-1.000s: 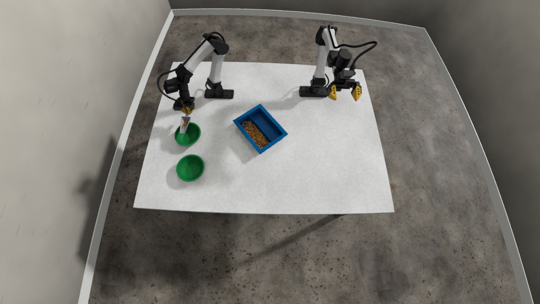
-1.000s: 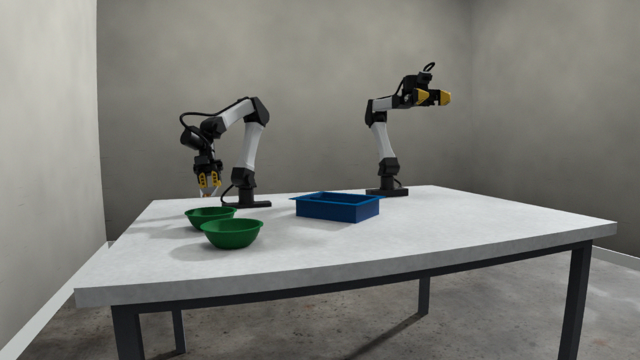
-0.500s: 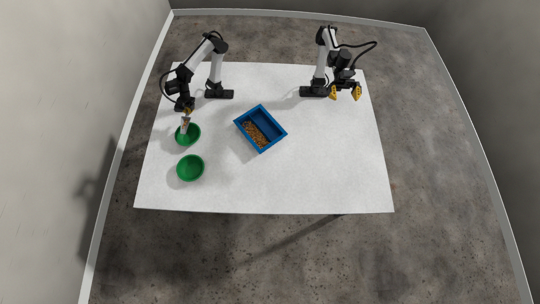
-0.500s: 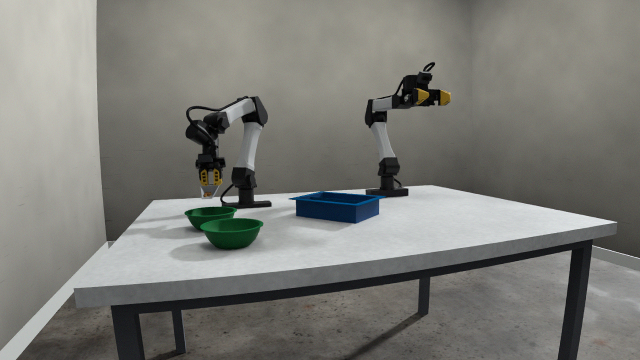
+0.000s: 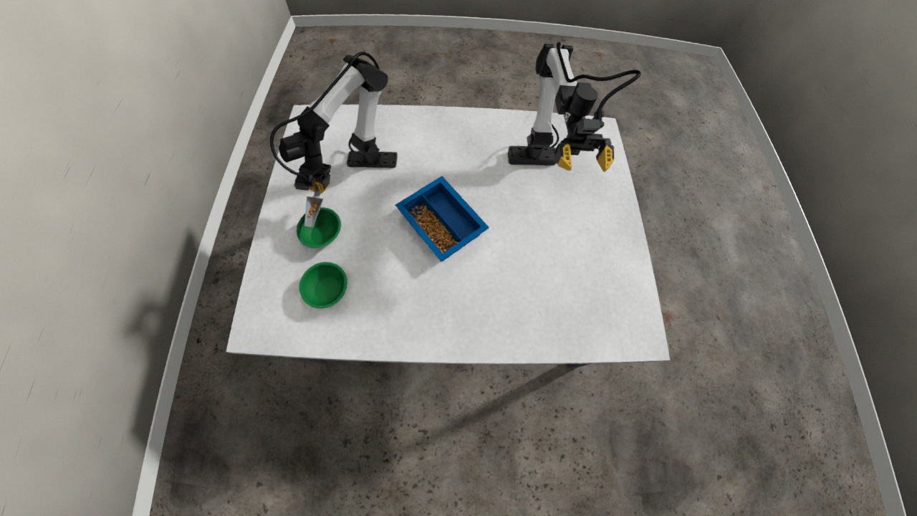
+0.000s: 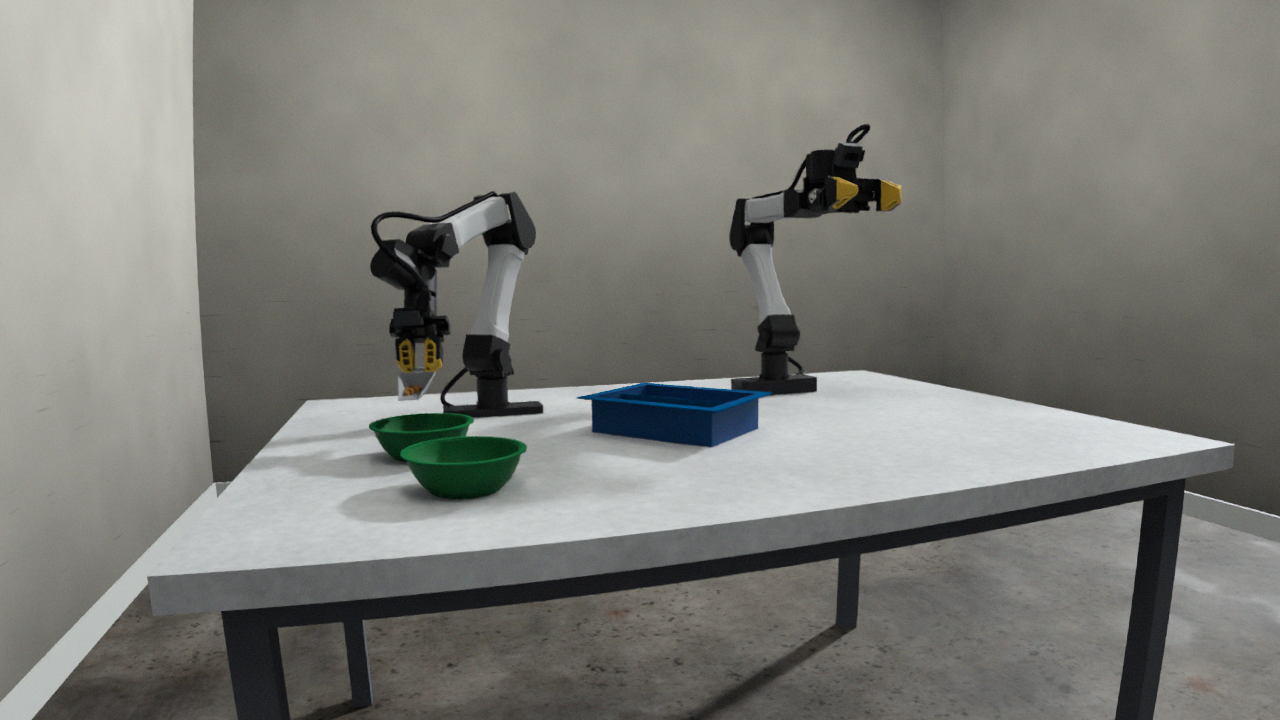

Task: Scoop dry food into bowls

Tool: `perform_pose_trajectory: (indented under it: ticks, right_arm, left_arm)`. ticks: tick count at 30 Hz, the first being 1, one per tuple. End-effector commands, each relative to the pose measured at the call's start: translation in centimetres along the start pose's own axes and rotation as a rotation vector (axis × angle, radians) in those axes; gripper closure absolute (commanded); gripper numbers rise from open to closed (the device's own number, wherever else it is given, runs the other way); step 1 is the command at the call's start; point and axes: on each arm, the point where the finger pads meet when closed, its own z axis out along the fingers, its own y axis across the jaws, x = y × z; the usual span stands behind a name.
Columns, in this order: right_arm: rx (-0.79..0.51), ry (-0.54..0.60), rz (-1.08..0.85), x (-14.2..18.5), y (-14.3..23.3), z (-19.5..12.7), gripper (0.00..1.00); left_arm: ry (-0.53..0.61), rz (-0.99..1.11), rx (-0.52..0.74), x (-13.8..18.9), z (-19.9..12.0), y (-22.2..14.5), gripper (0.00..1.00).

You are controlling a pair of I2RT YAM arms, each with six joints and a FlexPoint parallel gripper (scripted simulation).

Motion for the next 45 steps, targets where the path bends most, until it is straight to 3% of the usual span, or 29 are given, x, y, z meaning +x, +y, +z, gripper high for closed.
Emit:
perform_pose_trajectory:
  ticks: [1, 45]
  right_arm:
    - [0.005, -0.011, 0.002, -0.5, -0.2, -0.3, 1.0]
    - [0.008, 0.139, -0.489, -3.5, -3.6, -1.4, 1.0]
  left_arm:
    - [-0.019, -0.001, 0.0, -0.7, -0.2, 0.0, 0.0]
    - [-0.019, -0.001, 0.0, -0.7, -0.2, 0.0, 0.0]
